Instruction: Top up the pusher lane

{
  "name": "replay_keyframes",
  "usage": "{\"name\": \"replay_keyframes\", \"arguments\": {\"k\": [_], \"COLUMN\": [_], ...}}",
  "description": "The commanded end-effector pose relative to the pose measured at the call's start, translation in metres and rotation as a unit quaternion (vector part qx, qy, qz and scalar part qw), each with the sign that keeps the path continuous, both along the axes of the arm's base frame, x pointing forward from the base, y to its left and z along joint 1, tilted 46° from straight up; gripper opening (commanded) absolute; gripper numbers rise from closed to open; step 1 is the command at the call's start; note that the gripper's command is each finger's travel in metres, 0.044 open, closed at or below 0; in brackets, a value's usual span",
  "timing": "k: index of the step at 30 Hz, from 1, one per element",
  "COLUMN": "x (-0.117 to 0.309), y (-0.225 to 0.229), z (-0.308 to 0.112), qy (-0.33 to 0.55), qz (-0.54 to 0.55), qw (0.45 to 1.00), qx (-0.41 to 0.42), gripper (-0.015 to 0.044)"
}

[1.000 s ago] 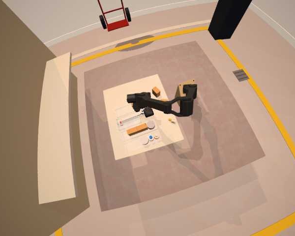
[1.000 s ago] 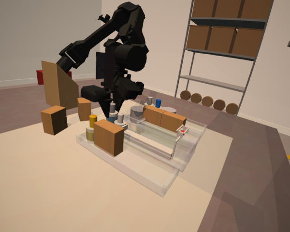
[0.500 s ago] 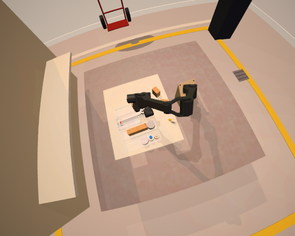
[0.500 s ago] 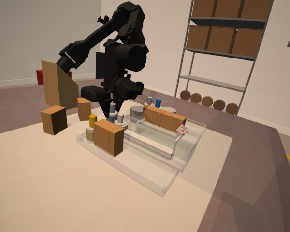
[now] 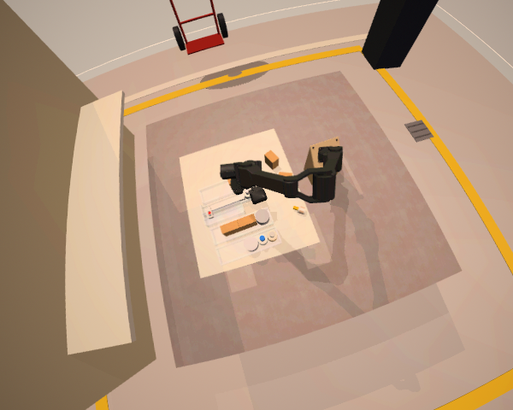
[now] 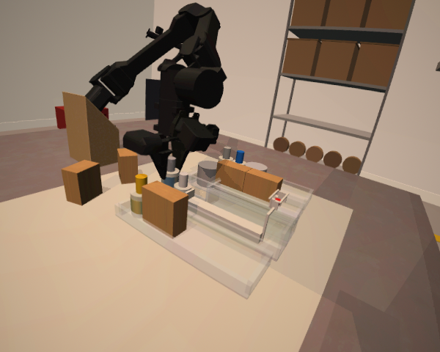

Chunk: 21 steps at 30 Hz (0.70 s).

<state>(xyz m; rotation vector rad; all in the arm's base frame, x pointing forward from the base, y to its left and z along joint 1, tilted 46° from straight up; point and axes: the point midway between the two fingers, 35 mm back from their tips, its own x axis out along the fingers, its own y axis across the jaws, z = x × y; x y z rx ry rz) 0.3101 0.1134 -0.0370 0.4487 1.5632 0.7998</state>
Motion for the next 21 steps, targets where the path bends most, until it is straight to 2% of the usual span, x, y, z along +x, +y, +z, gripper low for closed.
{"name": "replay_keyframes", "arguments": {"k": [1, 21], "x": [0.0076, 0.0088], "y": [0.0013, 0.0033], "z": [0.0028, 0.0012], "qy": [-0.01, -0.01], "qz": [-0.003, -0.003], "qw": [1.0, 1.0], "qx": [0.004, 0.004], "gripper": [0.0, 0.0]}}
